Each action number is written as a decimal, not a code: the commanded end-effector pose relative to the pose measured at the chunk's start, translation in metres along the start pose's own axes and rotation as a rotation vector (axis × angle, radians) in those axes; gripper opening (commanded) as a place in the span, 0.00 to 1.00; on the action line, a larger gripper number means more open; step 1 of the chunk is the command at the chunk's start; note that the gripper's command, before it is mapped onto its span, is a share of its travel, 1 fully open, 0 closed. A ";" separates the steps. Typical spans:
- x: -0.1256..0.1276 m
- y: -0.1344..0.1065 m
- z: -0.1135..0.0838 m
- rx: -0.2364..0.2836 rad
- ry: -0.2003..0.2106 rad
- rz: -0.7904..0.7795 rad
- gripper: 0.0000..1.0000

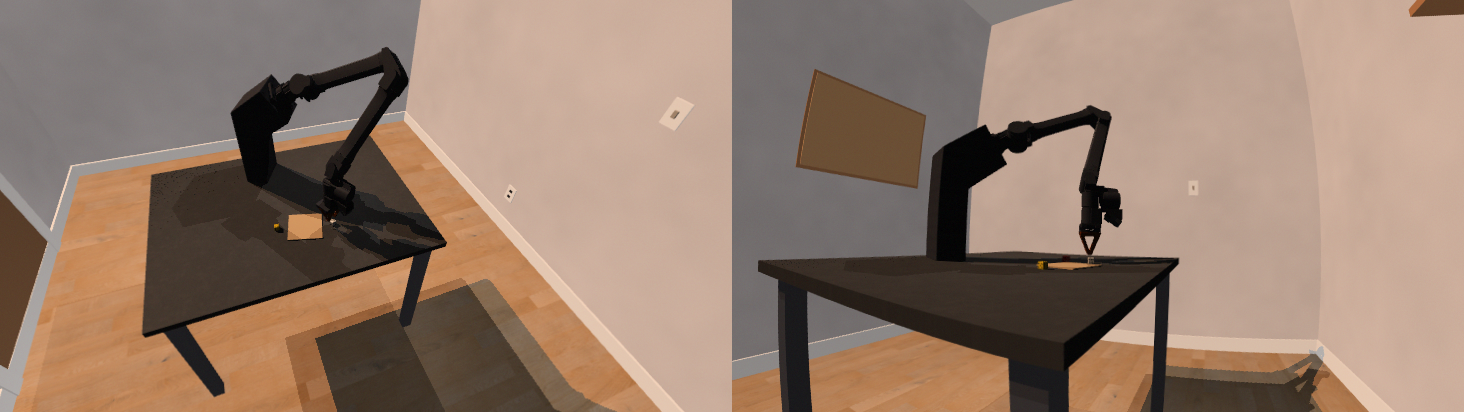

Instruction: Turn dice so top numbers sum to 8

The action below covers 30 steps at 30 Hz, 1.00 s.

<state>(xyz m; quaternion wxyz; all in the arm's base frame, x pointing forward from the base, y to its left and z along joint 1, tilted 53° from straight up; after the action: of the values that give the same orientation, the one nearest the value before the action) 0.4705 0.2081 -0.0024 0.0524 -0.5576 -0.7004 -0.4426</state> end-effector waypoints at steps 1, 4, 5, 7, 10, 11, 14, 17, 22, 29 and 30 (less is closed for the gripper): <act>0.007 -0.001 0.006 0.002 0.010 -0.009 0.34; 0.007 -0.001 0.006 0.002 0.010 -0.009 0.34; 0.007 -0.001 0.006 0.002 0.010 -0.009 0.34; 0.007 -0.001 0.006 0.002 0.010 -0.009 0.34; 0.007 -0.001 0.006 0.002 0.010 -0.009 0.34; 0.007 -0.001 0.006 0.002 0.010 -0.009 0.34; 0.007 -0.001 0.006 0.002 0.010 -0.009 0.34; 0.007 -0.001 0.006 0.002 0.010 -0.009 0.34; 0.007 -0.001 0.006 0.002 0.010 -0.009 0.34; 0.011 0.001 0.003 -0.005 0.011 -0.010 0.34; 0.013 0.002 0.002 -0.008 0.012 -0.012 0.34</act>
<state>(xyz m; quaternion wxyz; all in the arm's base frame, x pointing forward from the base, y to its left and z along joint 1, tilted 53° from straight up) 0.4706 0.2083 -0.0025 0.0522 -0.5587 -0.6997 -0.4422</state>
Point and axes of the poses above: the point where the finger pads meet when closed, its own z axis out along the fingers, its own x axis across the jaws, y = z × x, the point moved 2 cm from there along -z, back along the fingers, and after that the axes turned 9 degrees about z, right-handed, at the moved point
